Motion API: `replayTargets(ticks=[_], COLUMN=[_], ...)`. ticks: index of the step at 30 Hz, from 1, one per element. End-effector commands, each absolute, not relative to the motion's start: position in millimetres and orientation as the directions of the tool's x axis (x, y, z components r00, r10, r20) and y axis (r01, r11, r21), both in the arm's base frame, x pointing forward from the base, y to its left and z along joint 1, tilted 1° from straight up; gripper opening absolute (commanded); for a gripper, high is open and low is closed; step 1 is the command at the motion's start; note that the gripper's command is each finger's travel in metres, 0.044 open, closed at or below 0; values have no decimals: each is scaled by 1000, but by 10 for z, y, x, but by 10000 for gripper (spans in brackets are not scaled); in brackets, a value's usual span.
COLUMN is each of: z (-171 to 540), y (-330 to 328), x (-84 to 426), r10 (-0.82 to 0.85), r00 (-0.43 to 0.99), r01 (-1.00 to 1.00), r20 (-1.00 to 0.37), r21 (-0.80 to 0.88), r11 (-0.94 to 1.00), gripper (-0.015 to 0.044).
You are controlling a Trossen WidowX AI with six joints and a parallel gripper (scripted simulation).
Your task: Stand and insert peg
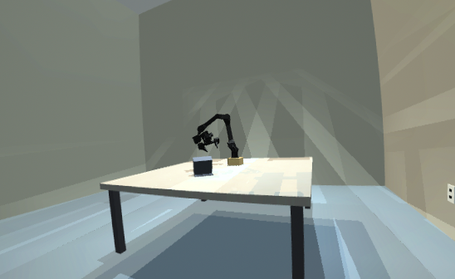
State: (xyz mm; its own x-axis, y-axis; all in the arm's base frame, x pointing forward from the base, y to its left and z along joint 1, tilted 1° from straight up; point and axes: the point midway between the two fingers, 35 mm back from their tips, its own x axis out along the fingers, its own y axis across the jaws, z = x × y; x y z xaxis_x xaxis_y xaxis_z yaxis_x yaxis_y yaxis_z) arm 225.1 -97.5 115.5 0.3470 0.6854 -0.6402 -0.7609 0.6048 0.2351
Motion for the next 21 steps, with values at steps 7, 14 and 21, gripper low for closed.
replayTargets(ticks=[7,14,21], z=[966,889,887], y=[-998,-1086,-1199], x=[2264,2320,2431], r10=[513,330,115], r00=[147,54,11], r01=[-746,-718,-682], r20=[-846,-943,-993], r21=[245,193,77], r11=[619,669,727], gripper=[440,440,440])
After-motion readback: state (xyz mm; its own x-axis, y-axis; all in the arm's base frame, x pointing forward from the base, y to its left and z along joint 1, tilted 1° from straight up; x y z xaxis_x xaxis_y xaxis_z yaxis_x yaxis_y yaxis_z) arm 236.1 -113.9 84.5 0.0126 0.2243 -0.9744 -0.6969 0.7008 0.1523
